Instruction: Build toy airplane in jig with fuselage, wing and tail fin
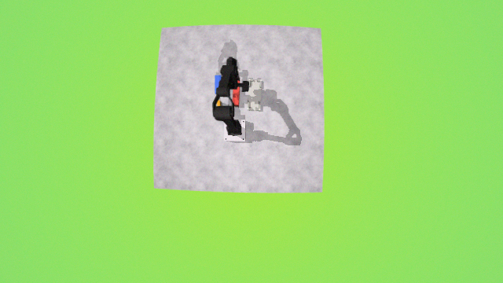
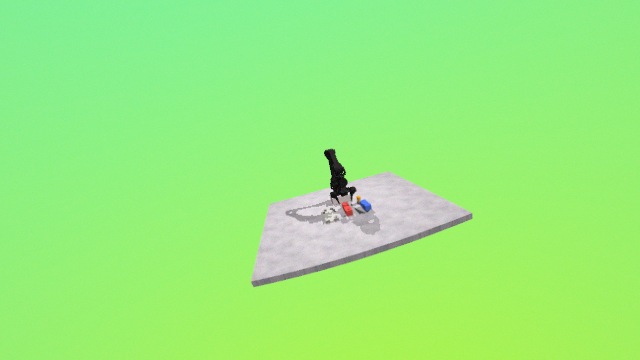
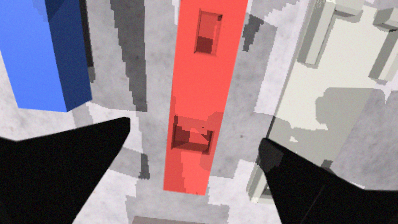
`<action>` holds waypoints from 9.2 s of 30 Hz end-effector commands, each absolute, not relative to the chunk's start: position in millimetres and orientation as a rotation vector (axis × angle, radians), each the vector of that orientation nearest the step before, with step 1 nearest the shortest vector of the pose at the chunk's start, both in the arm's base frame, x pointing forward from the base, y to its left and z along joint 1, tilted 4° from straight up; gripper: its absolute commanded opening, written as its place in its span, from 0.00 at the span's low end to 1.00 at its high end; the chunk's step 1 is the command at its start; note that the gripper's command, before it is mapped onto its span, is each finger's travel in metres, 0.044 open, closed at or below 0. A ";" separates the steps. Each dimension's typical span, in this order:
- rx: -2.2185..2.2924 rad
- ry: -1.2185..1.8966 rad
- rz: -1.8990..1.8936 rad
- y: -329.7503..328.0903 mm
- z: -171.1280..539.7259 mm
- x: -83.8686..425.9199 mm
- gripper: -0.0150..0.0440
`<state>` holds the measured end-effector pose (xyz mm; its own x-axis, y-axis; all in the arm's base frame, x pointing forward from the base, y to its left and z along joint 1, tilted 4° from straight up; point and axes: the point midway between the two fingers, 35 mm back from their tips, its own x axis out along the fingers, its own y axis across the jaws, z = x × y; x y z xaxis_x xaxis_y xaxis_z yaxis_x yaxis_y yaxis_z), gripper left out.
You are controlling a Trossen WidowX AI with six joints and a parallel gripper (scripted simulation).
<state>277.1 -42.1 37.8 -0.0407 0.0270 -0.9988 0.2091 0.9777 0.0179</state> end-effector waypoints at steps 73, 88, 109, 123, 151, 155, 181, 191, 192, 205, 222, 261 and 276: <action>0.184 1.602 -0.142 -42.3 27.0 286.1 0.25; 0.184 1.602 -0.142 -43.5 74.7 285.9 0.25; 0.186 1.601 -0.148 -65.1 93.5 280.2 0.25; 0.191 1.601 -0.159 -105.1 71.3 272.8 0.25; 0.199 1.603 -0.176 -165.2 36.2 245.8 0.43; 0.199 1.603 -0.176 -165.1 36.0 245.7 0.58; 0.199 1.603 -0.176 -165.6 12.4 245.3 0.58; 0.199 1.603 -0.176 -165.3 -3.3 244.0 0.58; 0.199 1.603 -0.176 -165.3 -4.1 243.9 0.58; 0.204 1.603 -0.175 -164.3 -2.1 244.0 0.33; 0.204 1.603 -0.175 -164.3 -2.1 244.0 0.99; 0.129 1.593 -0.081 -22.3 99.7 345.3 1.00; 0.139 1.599 -0.076 75.4 62.1 358.6 1.00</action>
<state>362.0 74.2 86.8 -0.0055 0.0449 -0.9990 0.1295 0.9906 0.0438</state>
